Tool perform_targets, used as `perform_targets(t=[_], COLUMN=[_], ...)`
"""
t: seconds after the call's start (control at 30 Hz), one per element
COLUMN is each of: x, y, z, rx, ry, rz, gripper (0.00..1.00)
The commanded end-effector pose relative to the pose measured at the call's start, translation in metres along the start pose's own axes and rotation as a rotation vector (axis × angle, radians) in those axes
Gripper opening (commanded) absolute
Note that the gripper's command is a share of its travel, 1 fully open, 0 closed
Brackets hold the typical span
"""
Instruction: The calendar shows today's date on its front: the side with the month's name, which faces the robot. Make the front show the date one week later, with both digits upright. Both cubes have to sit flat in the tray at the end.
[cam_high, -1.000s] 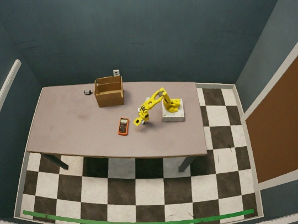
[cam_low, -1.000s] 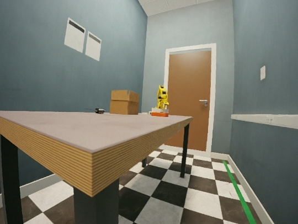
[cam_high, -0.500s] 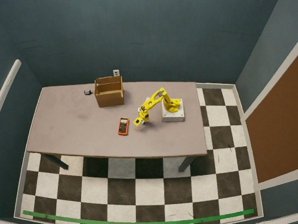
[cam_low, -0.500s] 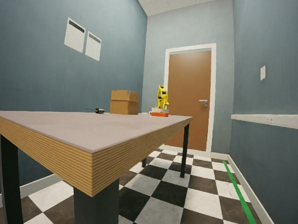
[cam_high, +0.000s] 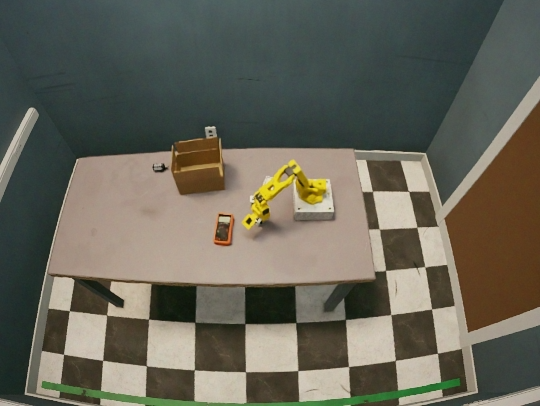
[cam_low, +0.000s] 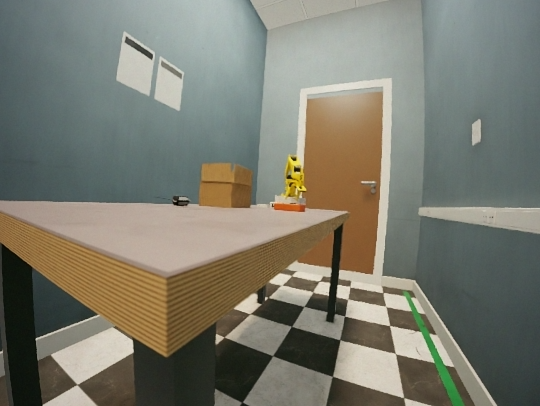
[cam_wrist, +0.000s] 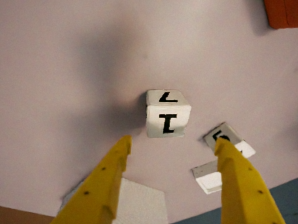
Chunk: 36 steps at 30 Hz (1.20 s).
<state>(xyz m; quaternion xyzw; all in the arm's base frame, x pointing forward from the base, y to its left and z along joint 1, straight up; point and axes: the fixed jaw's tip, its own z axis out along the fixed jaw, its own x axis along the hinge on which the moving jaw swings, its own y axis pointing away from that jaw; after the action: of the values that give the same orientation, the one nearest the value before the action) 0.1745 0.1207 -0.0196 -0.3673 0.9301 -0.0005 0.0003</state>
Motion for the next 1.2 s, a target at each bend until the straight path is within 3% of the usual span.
perform_targets(t=[0.0,0.5,1.17], x=[-0.001,-0.001,0.000], y=[0.002,0.002,0.002], z=[0.004,0.027,0.036], rx=[-0.001,-0.001,-0.001], ry=[0.001,0.001,0.001], rz=[0.004,0.004,0.004], gripper=[0.35,0.35,0.35])
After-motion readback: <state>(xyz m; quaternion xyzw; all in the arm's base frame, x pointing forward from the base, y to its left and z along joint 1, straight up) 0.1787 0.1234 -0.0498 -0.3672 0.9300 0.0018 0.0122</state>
